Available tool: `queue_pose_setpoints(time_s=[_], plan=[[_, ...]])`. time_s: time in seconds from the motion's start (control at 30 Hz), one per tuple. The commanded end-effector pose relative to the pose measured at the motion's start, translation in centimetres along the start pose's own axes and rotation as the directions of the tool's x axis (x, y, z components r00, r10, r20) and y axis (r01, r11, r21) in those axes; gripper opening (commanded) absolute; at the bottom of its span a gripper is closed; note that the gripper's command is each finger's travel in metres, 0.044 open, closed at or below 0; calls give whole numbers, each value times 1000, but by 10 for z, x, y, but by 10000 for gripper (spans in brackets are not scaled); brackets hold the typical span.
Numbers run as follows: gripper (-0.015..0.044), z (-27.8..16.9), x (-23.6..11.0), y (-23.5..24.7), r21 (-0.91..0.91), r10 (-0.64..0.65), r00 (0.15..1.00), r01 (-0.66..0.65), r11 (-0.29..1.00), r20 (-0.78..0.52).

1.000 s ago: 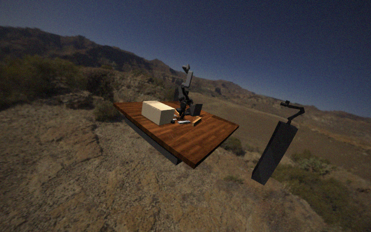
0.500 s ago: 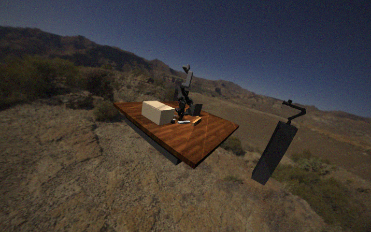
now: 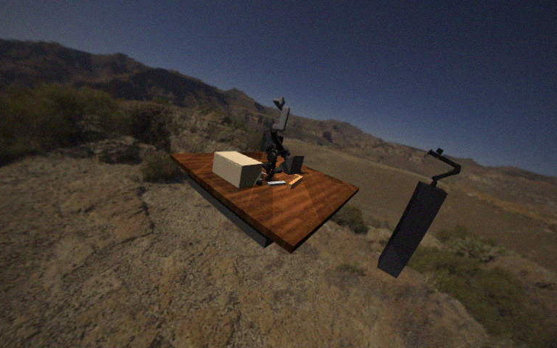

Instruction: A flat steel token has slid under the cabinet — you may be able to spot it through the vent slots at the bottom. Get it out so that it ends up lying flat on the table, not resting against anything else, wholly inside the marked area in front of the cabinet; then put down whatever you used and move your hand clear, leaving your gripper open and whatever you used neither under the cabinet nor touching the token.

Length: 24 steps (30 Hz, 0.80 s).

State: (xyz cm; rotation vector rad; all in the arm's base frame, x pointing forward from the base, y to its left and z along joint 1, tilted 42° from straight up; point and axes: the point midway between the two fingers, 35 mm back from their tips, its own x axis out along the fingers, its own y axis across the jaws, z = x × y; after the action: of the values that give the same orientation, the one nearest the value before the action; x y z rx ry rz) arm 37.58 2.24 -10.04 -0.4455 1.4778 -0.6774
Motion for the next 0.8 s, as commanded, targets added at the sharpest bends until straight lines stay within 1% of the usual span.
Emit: queue_pose_setpoints(time_s=[0.0,0.77], plan=[[0,7,0,0,1,3,1000,-3,1000,2],[0,27,-1,0,2,2,1000,-2,1000,3]])
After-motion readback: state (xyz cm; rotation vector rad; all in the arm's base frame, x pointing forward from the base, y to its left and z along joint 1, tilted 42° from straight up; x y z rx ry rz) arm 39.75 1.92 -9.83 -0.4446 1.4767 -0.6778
